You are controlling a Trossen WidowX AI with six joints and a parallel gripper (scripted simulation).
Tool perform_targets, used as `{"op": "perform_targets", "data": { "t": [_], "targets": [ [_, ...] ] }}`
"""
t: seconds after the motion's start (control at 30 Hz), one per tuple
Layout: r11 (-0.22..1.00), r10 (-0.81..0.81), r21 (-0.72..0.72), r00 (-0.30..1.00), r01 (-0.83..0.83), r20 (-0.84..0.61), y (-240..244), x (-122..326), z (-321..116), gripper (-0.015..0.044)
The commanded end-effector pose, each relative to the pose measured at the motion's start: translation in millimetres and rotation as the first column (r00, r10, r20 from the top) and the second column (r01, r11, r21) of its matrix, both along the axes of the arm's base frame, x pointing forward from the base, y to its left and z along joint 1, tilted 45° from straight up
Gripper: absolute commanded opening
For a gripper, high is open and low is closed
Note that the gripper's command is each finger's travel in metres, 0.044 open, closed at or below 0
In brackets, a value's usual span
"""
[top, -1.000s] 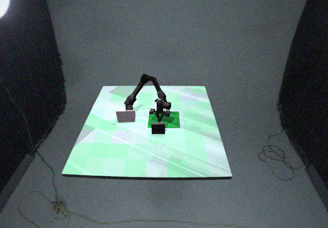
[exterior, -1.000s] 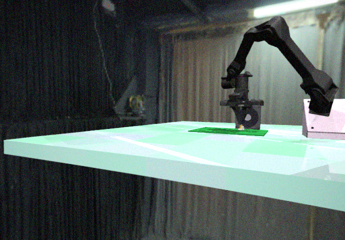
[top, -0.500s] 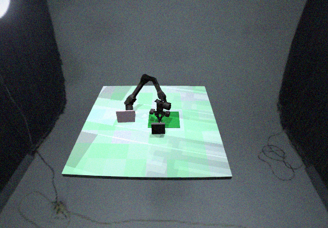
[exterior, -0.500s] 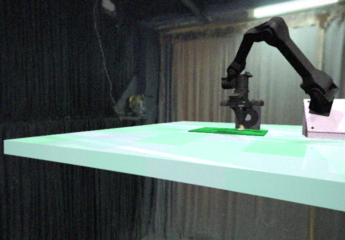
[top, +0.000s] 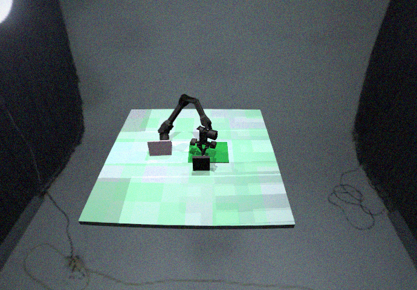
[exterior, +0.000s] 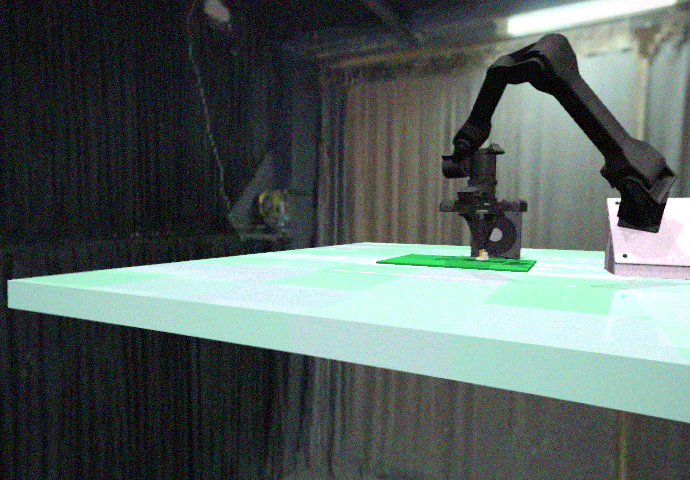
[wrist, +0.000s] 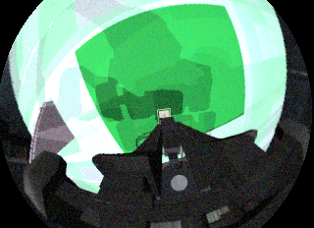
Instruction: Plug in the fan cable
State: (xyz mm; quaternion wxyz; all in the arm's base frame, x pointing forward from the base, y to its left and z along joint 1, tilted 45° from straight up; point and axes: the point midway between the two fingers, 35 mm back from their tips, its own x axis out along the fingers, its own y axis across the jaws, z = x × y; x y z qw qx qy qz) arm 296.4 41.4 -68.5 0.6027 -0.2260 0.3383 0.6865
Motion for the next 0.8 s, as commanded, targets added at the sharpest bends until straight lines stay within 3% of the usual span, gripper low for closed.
{"op": "perform_targets", "data": {
  "t": [0.0,0.77],
  "targets": [
    [1.0,-0.004,0.002,1.0,0.004,0.0,0.3,-0.1,1.1,0.0],
    [1.0,-0.005,0.002,1.0,0.005,0.0,-0.6,0.8,0.0,0.0]
  ]
}}
